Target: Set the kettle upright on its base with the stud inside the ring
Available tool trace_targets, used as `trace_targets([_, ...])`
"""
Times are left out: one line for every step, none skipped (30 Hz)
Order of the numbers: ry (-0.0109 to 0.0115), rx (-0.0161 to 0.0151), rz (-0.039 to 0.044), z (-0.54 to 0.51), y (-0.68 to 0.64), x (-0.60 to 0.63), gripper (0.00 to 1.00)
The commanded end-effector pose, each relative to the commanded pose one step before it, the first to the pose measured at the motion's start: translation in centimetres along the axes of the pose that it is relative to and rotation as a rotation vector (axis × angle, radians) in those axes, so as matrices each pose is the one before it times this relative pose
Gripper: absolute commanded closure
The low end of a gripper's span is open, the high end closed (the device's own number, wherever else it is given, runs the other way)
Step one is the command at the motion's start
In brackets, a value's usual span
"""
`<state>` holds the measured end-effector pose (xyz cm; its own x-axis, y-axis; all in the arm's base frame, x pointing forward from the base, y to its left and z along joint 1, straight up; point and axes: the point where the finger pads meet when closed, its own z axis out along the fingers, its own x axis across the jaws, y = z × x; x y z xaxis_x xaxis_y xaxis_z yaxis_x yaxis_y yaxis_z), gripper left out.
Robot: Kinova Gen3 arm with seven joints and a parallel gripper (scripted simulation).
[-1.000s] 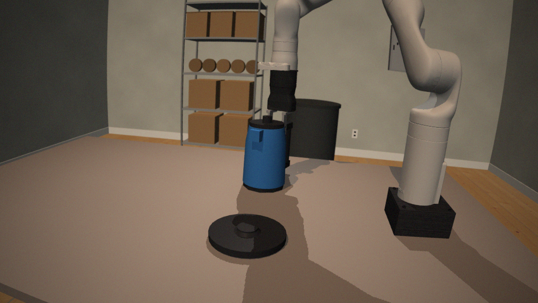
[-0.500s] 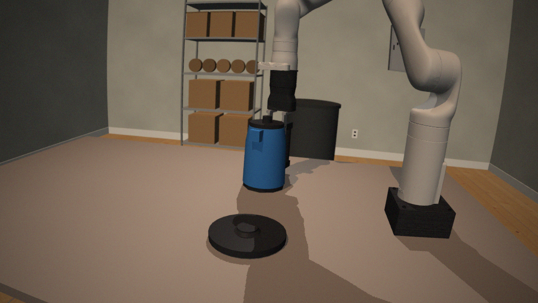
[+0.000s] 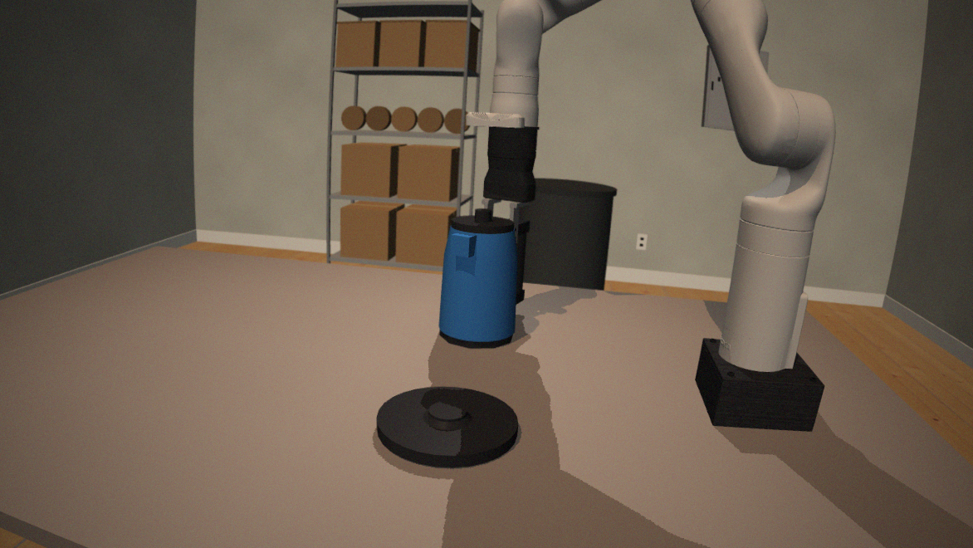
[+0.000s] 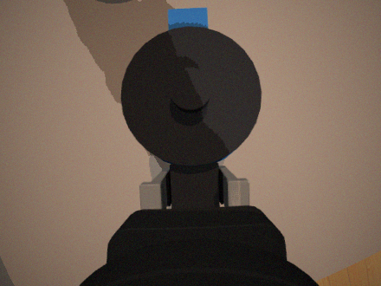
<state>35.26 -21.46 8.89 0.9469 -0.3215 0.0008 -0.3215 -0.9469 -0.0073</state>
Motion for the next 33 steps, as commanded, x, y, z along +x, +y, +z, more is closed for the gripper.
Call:
trace_targets([0.00119,-0.00075,-0.00006,-0.054,0.007,0.034,1.0])
trace_targets([0.0,0.0,0.0,0.0,0.0,0.0,1.0])
trace_targets([0.0,0.0,0.0,0.0,0.0,0.0,1.0])
trace_targets([0.0,0.0,0.0,0.0,0.0,0.0,1.0])
trace_targets([0.0,0.0,0.0,0.0,0.0,0.0,1.0])
trace_targets([0.0,0.0,0.0,0.0,0.0,0.0,1.0])
trace_targets([0.0,0.0,0.0,0.0,0.0,0.0,1.0])
trace_targets([0.0,0.0,0.0,0.0,0.0,0.0,1.0])
trace_targets([0.0,0.0,0.0,0.0,0.0,0.0,1.0])
trace_targets([0.0,0.0,0.0,0.0,0.0,0.0,1.0])
trace_targets([0.0,0.0,0.0,0.0,0.0,0.0,1.0])
trace_targets([0.0,0.0,0.0,0.0,0.0,0.0,1.0])
trace_targets([0.0,0.0,0.0,-0.003,0.0,0.0,1.0])
trace_targets([0.0,0.0,0.0,-0.007,0.0,0.0,1.0])
trace_targets([0.0,0.0,0.0,-0.014,0.0,0.0,1.0])
trace_targets([0.0,0.0,-0.00001,-0.022,0.0,0.0,1.0])
trace_targets([0.00001,0.0,-0.00001,-0.031,0.0,0.0,1.0])
trace_targets([0.00001,0.0,-0.00001,-0.041,0.0,0.001,1.0])
trace_targets([0.00001,0.00001,-0.00001,-0.052,0.0,0.001,1.0])
trace_targets([0.00001,0.00001,-0.00001,-0.063,0.0,0.001,1.0])
trace_targets([0.00001,0.0,-0.00001,-0.075,0.0,0.001,1.0])
trace_targets([0.0,0.0,-0.00001,-0.087,0.0,0.0,1.0])
trace_targets([0.0,0.0,0.0,-0.099,0.0,0.0,1.0])
trace_targets([0.0,0.0,0.0,0.0,0.0,0.0,1.0])
trace_targets([0.0,0.0,0.0,0.0,0.0,0.0,1.0])
trace_targets([0.0,0.0,0.0,-0.11,0.0,0.0,1.0])
trace_targets([-0.00001,-0.00001,0.00001,-0.122,0.0,-0.001,1.0])
trace_targets([-0.00002,-0.00001,0.00002,-0.132,0.001,-0.002,1.0])
trace_targets([0.0,0.0,0.00001,-0.142,0.0,0.0,1.0])
trace_targets([0.00002,0.00002,-0.00003,-0.15,-0.001,0.002,1.0])
trace_targets([0.00001,0.00001,-0.00002,-0.159,0.0,0.001,1.0])
trace_targets([0.0,0.0,0.0,-0.166,0.0,0.0,1.0])
trace_targets([-0.00001,-0.00001,0.00001,-0.172,0.0,-0.001,1.0])
